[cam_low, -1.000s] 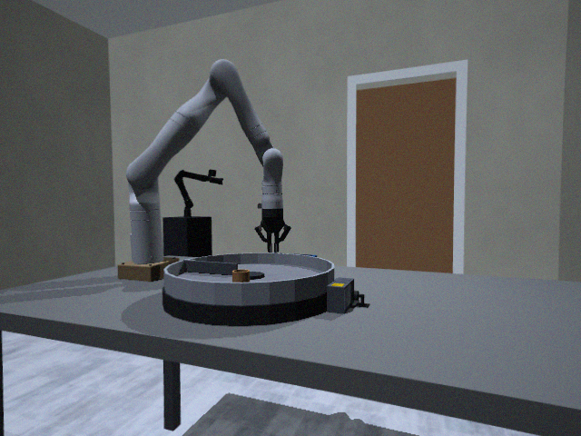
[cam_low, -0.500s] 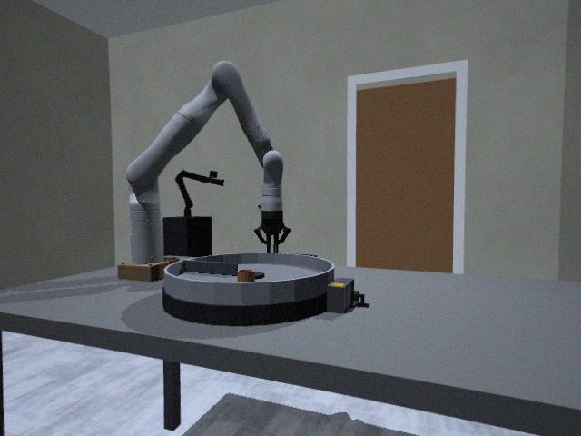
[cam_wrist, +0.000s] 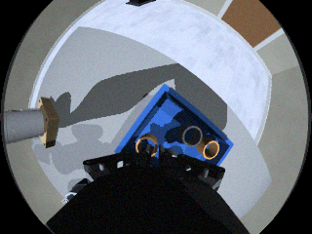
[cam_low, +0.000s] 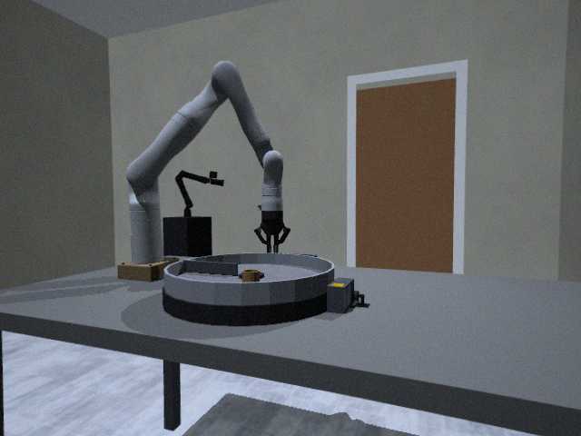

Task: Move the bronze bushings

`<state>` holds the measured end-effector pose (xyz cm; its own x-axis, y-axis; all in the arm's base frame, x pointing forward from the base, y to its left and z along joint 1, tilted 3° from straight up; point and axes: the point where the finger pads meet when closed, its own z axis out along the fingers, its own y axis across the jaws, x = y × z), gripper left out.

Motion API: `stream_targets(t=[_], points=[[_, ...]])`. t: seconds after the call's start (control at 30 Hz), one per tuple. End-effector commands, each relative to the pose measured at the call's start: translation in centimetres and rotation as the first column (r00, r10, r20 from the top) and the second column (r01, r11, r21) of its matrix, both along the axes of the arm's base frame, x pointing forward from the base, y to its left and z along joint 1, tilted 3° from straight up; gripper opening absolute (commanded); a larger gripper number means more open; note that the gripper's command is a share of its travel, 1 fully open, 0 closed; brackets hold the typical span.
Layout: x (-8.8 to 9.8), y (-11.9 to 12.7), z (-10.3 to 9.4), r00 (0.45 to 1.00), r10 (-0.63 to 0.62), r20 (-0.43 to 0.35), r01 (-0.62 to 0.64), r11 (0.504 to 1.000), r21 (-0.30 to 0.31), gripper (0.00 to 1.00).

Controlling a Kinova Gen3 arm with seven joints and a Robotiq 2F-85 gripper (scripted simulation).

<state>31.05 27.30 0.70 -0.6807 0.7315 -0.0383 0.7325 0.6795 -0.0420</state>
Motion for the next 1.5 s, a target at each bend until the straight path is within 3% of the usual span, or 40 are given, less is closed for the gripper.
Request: stream_targets(t=[0.0, 1.47], points=[[0.04, 0.04, 0.06, 1.000, 0.000, 0.001, 0.000, 1.000, 0.001, 0.12], [0.04, 0.01, -0.63, 1.000, 0.000, 0.001, 0.000, 1.000, 0.001, 0.12]])
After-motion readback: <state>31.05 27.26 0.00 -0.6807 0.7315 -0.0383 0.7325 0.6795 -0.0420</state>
